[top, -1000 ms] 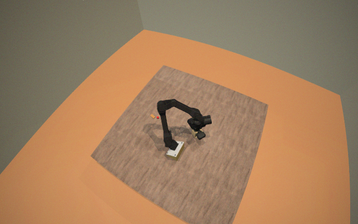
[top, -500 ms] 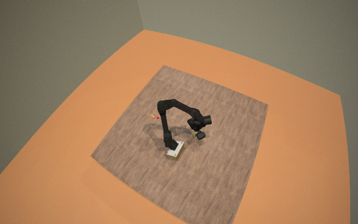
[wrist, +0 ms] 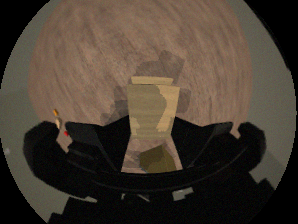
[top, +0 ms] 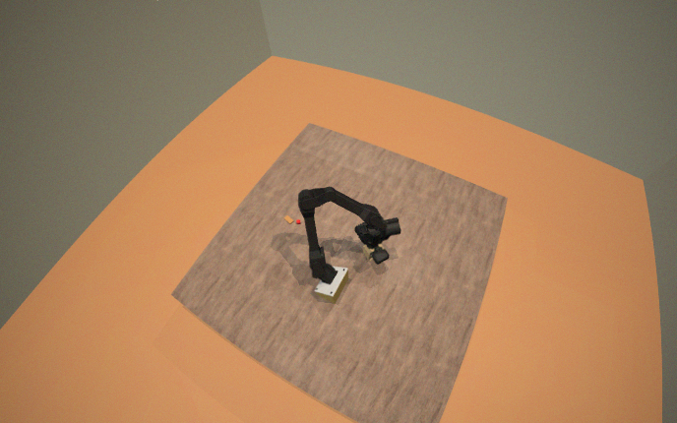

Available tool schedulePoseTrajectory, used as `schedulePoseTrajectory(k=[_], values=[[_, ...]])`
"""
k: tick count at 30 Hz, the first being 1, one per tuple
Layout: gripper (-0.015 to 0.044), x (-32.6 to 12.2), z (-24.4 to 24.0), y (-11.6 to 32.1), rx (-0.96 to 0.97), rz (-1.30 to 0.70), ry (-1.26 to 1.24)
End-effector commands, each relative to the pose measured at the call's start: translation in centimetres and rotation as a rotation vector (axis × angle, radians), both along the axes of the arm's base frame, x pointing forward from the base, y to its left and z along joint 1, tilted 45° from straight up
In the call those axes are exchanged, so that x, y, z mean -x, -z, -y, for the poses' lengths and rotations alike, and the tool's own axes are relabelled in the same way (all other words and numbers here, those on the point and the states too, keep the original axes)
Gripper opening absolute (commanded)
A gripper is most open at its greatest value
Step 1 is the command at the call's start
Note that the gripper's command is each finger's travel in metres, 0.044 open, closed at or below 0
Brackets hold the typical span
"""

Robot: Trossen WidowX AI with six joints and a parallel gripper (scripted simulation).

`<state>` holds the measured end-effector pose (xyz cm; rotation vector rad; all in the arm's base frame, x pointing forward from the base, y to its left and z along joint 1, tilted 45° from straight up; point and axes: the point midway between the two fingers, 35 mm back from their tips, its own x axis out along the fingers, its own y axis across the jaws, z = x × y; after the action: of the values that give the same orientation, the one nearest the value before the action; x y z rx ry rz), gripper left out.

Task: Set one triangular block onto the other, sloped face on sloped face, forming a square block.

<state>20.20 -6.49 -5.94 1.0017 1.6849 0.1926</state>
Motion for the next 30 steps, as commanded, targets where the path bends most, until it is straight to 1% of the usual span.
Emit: schedulePoseTrajectory(k=[1,30], values=[[0.0,-0.1,-0.2,0.3,-0.002,0.001,0.004],[0.0,-0.6,-1.0,1.5,-0.003,0.002,0.003]])
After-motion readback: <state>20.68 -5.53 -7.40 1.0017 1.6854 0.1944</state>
